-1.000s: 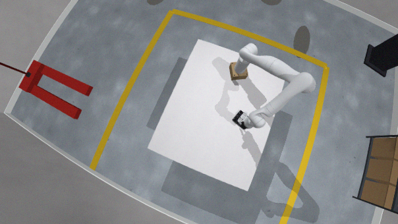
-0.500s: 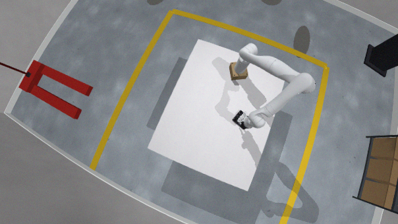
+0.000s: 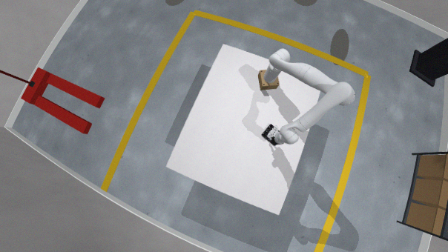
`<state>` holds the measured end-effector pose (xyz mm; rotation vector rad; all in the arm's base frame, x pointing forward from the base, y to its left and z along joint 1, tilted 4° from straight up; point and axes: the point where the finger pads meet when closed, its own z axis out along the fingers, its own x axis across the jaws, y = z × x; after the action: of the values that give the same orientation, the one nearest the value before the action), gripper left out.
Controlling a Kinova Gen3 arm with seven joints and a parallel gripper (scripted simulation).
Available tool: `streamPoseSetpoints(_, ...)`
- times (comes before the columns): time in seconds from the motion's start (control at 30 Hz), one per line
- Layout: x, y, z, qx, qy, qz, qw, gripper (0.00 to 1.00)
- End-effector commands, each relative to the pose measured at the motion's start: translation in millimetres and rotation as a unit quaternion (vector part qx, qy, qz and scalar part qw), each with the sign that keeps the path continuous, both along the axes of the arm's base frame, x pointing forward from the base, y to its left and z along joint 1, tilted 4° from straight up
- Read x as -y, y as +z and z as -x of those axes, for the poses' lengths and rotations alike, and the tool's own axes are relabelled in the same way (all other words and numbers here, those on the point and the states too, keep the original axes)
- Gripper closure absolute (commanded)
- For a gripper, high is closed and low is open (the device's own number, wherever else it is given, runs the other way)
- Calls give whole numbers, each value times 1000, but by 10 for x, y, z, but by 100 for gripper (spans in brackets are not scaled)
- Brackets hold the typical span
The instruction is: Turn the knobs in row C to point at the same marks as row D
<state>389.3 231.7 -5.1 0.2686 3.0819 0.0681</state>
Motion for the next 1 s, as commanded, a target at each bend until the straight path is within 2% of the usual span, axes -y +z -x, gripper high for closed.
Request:
streamPoseSetpoints(0.0, -3, 7, -5, 1, 0, -1, 1000, 54)
streamPoseSetpoints(0.97, -5, -37, -7, 1, 0, -1, 1000, 54)
